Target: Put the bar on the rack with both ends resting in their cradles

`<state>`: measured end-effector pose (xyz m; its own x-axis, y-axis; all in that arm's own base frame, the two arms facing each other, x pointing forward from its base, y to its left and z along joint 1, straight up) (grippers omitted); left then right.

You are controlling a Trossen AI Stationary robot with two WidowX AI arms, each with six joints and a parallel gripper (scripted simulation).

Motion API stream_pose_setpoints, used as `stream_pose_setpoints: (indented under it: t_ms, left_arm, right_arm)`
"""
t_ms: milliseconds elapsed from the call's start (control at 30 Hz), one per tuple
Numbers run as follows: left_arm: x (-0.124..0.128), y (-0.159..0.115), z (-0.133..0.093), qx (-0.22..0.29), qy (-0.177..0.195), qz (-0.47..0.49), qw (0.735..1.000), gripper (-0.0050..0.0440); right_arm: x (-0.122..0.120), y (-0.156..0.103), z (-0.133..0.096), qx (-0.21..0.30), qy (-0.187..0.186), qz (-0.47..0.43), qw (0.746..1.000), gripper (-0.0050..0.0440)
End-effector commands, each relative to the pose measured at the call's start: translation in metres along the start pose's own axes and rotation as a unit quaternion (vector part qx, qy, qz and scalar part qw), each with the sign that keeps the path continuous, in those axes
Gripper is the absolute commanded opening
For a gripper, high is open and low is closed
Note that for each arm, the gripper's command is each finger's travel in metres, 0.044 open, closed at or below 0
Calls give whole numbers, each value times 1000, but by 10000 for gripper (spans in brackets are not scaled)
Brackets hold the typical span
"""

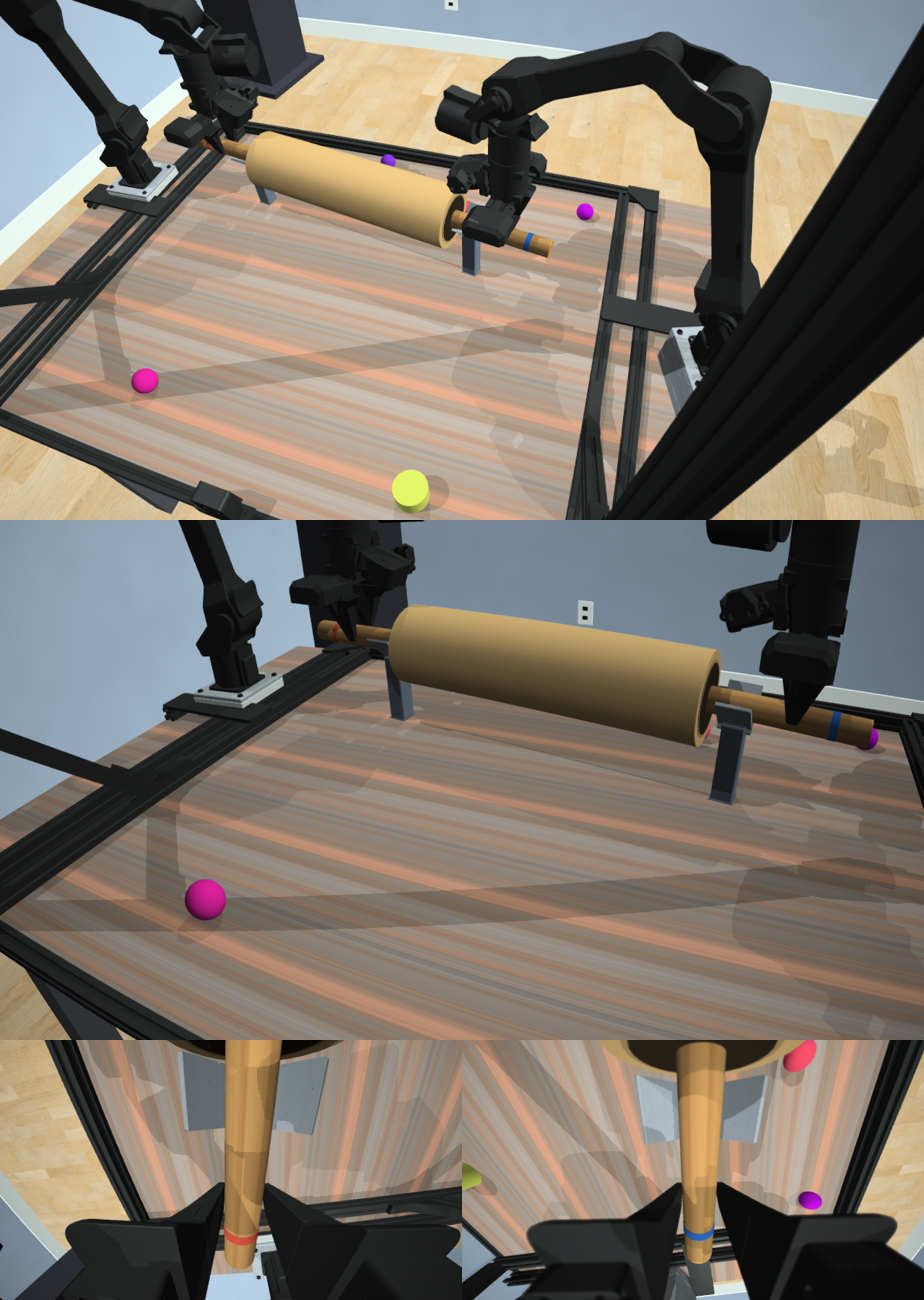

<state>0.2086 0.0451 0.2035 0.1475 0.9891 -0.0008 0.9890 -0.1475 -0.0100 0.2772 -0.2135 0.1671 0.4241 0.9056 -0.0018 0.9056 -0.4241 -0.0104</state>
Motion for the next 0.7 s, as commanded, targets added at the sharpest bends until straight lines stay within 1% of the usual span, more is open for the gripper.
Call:
stream_pose_setpoints:
  t_ms: [0,167,233,500,567,633,667]
  left_arm:
    - [0,0,3,-5,0,1,1000,24]
    - [0,0,3,-5,0,1,1000,144]
    - [0,0,3,-5,0,1,1000,144]
    - [0,0,3,-5,0,1,1000,336]
    - [0,1,-1,-5,0,1,1000,384]
    - [0,1,-9,-5,0,1,1000,432]
    - [1,2,-15,-5,0,1,1000,440]
  right_arm:
    - [0,0,4,-5,1,0,1000,24]
    - [0,0,4,-5,1,0,1000,144]
    - [0,0,4,-5,1,0,1000,144]
    - [0,0,4,-5,1,0,1000,336]
    - [0,0,0,-5,1,0,1000,384]
    - [0,0,-8,-5,1,0,1000,432]
    - [0,0,-13,-5,1,0,1000,440]
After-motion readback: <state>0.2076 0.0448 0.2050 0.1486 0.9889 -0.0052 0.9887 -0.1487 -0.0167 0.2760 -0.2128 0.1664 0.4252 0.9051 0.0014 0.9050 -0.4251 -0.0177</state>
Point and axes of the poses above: on each arm, the point midway between the two fingers, 35 mm back from their tips, its own z axis out along the fingers, its own x axis across the jaws, y = z × x, the point moved 10 cm from there along -z, back along the fingers, and after that the axes turned 2 degrees about -z, right-handed, at the moved point
